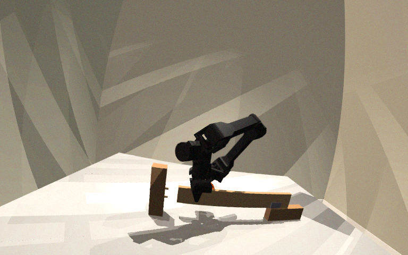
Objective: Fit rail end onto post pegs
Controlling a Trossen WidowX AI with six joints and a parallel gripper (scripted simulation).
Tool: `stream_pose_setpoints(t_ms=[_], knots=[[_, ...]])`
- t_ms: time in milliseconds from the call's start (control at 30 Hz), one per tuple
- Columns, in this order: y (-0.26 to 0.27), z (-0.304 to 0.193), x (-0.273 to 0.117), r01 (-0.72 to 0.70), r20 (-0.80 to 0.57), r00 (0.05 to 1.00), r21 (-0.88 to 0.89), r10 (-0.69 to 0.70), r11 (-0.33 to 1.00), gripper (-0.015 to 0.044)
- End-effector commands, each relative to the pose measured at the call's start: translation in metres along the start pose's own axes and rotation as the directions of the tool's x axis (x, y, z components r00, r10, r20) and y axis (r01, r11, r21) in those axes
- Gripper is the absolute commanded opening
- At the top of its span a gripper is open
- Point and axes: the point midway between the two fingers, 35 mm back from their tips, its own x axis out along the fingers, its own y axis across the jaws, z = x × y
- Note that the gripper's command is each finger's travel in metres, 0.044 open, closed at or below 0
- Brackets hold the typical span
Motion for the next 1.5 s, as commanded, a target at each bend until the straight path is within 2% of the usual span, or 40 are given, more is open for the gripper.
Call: stream_pose_setpoints(t_ms=[0,1467], knots=[[-0.0018,-0.0001,-0.0049,0.012,-0.008,1.000,-0.004,-0.012,1.000,0.0000],[-0.0021,-0.0020,-0.0018,0.012,-0.008,1.000,-0.004,-0.012,1.000,0.0000]])
